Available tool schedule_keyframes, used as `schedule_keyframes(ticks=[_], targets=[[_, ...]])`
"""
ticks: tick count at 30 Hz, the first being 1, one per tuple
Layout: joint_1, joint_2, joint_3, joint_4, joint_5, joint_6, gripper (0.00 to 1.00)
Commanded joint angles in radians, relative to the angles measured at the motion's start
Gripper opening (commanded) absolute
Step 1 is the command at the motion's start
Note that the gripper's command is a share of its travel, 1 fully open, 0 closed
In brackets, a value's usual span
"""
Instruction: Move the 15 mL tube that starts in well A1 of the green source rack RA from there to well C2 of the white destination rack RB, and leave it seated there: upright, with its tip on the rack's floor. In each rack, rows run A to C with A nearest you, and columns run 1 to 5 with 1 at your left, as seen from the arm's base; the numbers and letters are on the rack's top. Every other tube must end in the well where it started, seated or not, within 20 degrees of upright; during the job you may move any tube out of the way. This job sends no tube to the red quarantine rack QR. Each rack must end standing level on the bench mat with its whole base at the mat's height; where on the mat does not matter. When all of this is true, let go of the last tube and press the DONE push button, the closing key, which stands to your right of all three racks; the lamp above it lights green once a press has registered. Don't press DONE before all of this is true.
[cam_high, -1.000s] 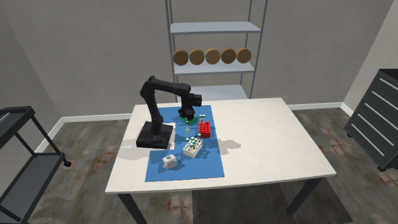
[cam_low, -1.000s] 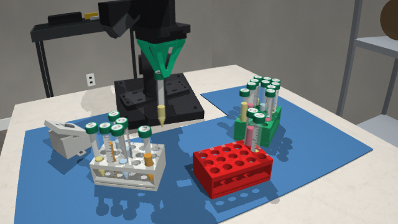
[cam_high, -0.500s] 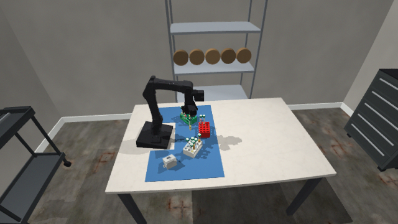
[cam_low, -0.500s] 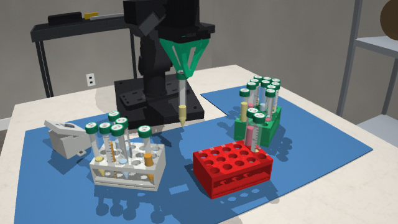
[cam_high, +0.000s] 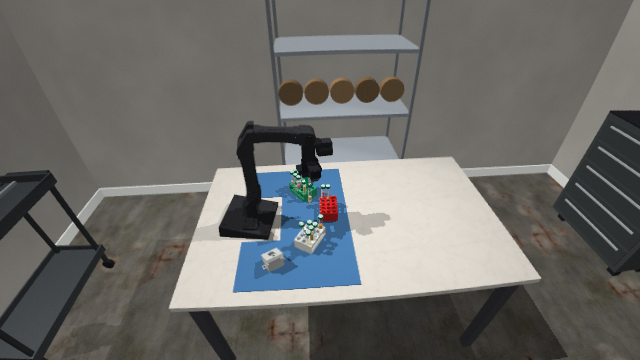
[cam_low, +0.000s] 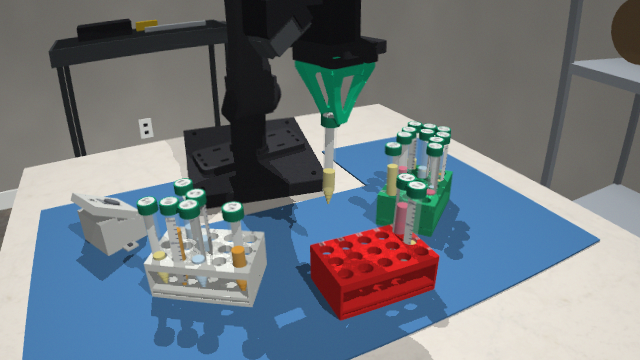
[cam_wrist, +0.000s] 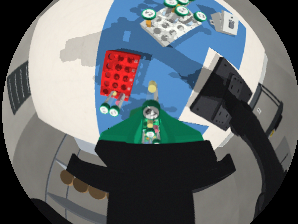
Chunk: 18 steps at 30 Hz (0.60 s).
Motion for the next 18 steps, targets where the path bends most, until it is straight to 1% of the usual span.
schedule_keyframes(ticks=[1, 13, 15, 18], targets=[[0.014, 0.0, 0.02, 0.001, 0.012, -0.049, 0.0], [0.014, 0.001, 0.02, 0.001, 0.012, -0.449, 0.0], [0.014, 0.001, 0.02, 0.001, 0.012, -0.449, 0.0], [0.014, 0.001, 0.02, 0.001, 0.012, -0.549, 0.0]])
